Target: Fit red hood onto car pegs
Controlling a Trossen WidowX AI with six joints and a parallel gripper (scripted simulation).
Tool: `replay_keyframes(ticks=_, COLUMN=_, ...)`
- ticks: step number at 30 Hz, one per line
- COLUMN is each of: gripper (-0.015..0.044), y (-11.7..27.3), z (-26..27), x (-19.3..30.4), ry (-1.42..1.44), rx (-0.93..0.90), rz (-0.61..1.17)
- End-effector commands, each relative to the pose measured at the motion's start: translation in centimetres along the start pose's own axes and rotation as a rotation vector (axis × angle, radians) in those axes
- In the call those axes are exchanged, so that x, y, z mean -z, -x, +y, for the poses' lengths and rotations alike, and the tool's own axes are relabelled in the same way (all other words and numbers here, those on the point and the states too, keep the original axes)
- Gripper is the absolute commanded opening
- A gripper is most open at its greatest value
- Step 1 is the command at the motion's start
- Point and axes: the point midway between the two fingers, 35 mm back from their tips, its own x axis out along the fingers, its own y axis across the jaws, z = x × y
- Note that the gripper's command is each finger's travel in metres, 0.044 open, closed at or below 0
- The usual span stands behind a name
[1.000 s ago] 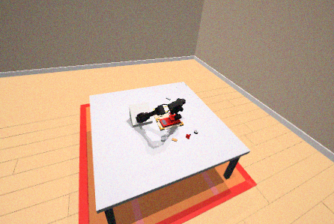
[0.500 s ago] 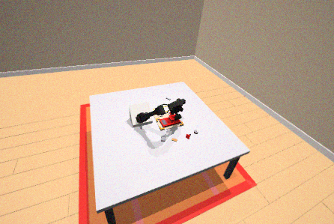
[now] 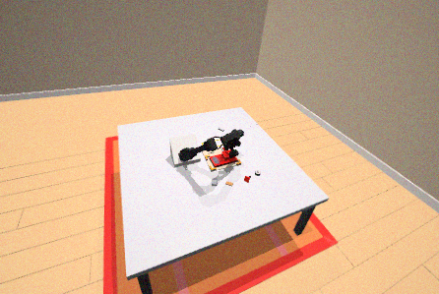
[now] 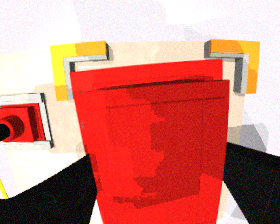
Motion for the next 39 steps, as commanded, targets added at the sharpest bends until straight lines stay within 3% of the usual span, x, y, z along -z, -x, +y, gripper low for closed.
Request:
replay_keyframes(ticks=1, gripper=0.021, y=0.0, z=0.0, x=0.0, ry=0.0, rx=-0.002, rz=0.002)
replay_keyframes(ticks=10, gripper=0.044, y=0.0, z=0.0, x=0.0, ry=0.0, rx=-0.002, rz=0.002)
replay_keyframes(ticks=15, gripper=0.044, y=0.8, z=0.1, x=-0.1, ry=0.0, rx=-0.003, rz=0.004)
replay_keyframes(ticks=23, gripper=0.044, y=6.8, z=0.1, x=-0.2, ry=0.001, rx=0.002, rz=0.021)
replay_keyframes(ticks=39, gripper=0.044, y=6.9, z=0.1, x=-0.2, ry=0.001, rx=0.003, rz=0.022)
